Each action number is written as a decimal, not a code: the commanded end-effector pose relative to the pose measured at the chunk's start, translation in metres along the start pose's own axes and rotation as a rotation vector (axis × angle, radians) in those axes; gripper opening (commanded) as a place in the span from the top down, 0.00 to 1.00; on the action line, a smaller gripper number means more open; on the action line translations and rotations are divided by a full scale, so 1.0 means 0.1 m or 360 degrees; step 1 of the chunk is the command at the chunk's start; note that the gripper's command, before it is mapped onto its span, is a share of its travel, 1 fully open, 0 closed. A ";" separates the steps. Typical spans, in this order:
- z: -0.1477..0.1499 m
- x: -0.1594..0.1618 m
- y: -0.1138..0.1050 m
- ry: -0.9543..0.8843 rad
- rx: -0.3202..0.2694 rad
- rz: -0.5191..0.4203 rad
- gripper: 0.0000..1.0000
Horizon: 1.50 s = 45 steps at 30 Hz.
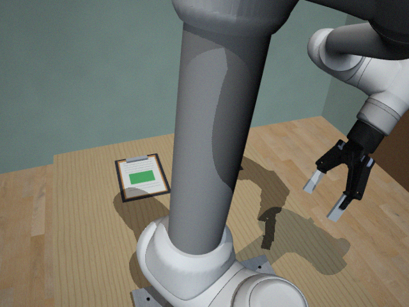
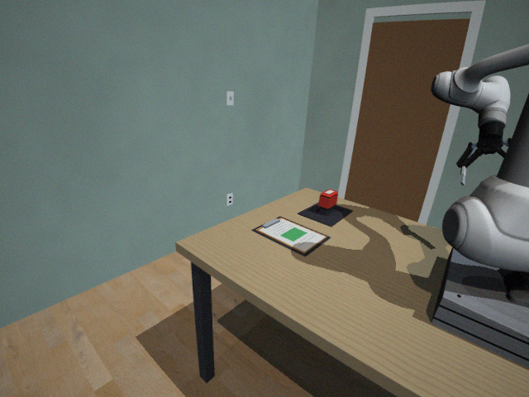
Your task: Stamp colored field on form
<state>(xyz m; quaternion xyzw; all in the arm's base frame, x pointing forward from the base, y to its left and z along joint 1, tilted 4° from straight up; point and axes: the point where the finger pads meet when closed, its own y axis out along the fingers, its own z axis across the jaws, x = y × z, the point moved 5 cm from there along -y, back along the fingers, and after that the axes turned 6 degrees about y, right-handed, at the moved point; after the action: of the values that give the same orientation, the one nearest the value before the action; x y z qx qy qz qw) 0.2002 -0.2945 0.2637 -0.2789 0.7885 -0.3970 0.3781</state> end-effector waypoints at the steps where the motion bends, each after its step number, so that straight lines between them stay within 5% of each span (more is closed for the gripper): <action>1: 0.69 -0.05 -0.07 -0.0064 0.0021 -0.0271 0.00; 7: 1.66 -0.33 -0.11 -0.0174 0.0108 -0.0480 0.00; 9: 1.66 -0.33 -0.11 -0.0174 0.0108 -0.0480 0.00; 10: 2.04 -0.49 -0.10 -0.0213 0.0142 -0.0539 0.00; 15: 2.76 -0.87 -0.03 -0.0293 0.0214 -0.0639 0.00; 24: 3.89 -1.86 0.30 -0.0491 0.0397 -0.0805 0.00; 26: 3.89 -1.86 0.30 -0.0491 0.0397 -0.0805 0.00; 27: 4.18 -2.14 0.41 -0.0514 0.0417 -0.0818 0.00; 33: 4.80 -2.84 0.70 -0.0575 0.0473 -0.0848 0.00; 45: 4.80 -2.85 0.70 -0.0576 0.0474 -0.0848 0.00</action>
<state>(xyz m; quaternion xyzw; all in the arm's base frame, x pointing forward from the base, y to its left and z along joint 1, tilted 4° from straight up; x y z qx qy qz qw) 0.7391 -0.2467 0.1198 -0.4837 0.5421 -0.5339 0.4325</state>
